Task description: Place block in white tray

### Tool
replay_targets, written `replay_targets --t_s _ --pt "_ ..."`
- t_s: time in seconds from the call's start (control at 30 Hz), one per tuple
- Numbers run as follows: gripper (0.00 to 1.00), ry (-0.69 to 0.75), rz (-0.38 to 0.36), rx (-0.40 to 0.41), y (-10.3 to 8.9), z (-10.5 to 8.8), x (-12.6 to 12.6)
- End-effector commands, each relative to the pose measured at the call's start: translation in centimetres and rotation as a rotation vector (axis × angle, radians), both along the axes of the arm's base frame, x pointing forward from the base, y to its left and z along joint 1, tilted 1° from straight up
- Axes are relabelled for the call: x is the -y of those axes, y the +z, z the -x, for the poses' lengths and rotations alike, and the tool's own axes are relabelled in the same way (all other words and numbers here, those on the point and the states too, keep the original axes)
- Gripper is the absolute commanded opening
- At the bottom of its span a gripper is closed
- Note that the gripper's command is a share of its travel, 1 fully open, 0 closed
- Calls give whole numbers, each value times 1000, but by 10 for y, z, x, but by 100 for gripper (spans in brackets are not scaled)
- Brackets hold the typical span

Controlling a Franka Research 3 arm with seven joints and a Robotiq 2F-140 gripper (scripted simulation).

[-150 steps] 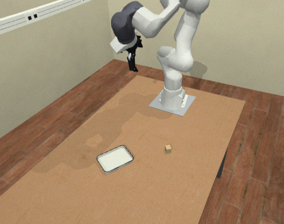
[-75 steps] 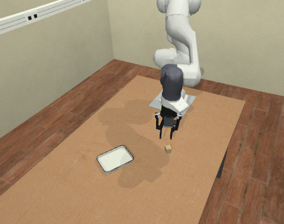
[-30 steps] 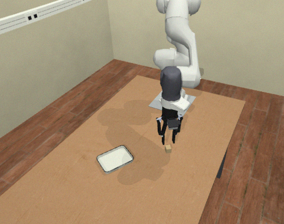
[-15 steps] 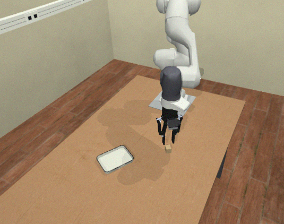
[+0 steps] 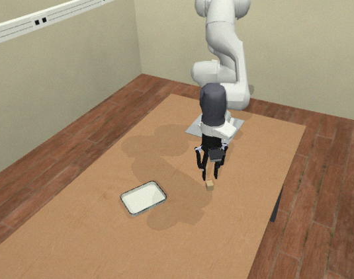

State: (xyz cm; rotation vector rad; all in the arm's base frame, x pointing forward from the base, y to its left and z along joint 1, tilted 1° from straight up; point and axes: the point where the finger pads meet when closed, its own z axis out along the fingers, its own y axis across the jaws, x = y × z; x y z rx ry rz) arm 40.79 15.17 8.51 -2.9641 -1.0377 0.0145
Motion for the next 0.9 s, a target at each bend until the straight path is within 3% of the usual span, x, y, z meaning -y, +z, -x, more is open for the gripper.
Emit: replay_targets --t_s 0.0,0.87 --pt "36 2 -4 0 -3 0 -1" --pt "36 2 -4 0 -24 0 -1"
